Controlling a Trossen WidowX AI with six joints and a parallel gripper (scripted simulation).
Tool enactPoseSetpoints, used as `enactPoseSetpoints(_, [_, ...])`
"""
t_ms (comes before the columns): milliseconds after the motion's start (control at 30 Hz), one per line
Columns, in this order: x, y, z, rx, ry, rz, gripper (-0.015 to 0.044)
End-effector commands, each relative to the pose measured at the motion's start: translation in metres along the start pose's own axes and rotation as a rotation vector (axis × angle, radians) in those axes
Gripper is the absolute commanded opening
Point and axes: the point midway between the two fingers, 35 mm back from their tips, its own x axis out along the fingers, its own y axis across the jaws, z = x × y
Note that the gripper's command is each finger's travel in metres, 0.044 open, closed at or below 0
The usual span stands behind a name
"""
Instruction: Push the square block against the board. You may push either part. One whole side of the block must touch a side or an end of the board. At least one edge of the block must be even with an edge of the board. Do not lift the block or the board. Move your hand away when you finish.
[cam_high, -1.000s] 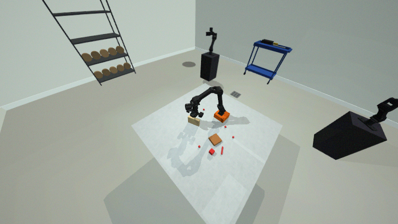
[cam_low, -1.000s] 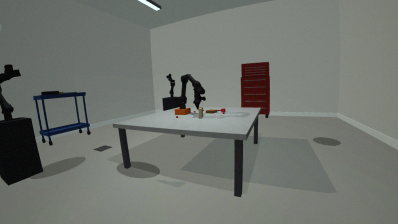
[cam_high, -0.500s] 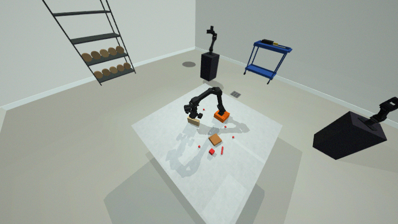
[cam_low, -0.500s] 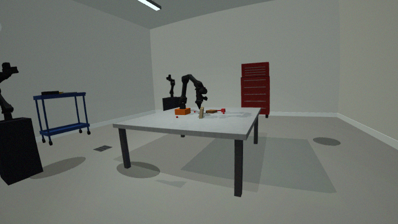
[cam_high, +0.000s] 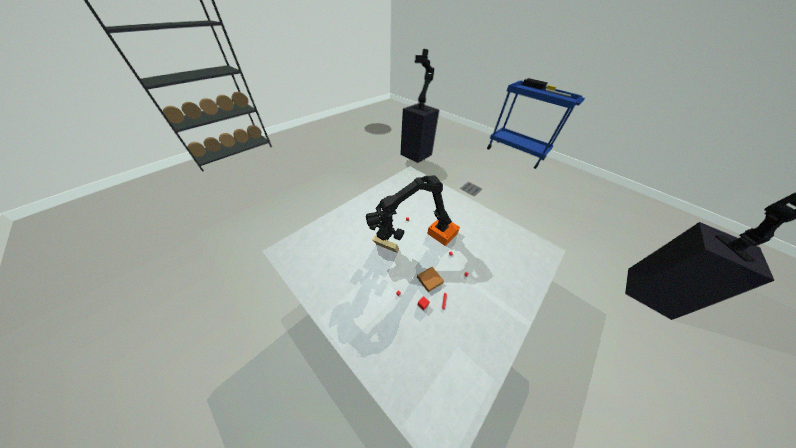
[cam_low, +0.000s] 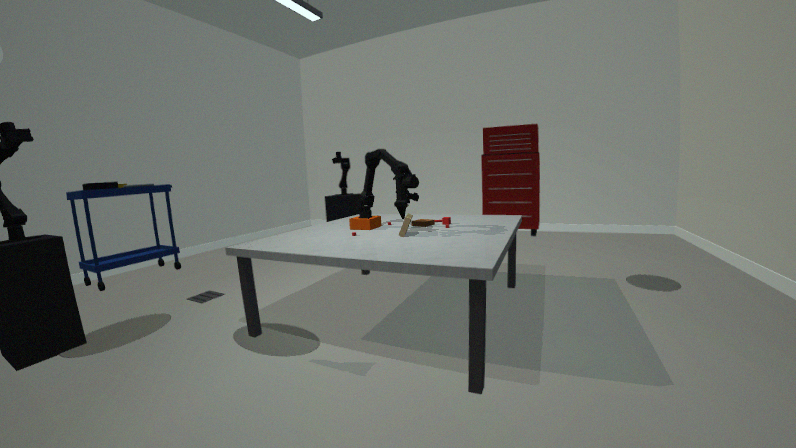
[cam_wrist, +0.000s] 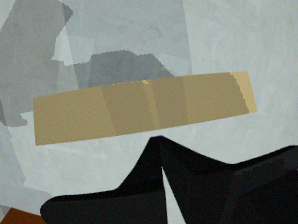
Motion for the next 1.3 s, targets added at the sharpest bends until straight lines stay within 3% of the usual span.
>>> enactPoseSetpoints(0, [0.002, 0.001, 0.006, 0.004, 0.004, 0.006, 0.0])
enactPoseSetpoints(1200, [0.003, 0.0, -0.04, 0.004, 0.008, 0.006, 0.0])
enactPoseSetpoints(1267, [-0.009, -0.002, -0.034, 0.007, 0.008, 0.003, 0.0])
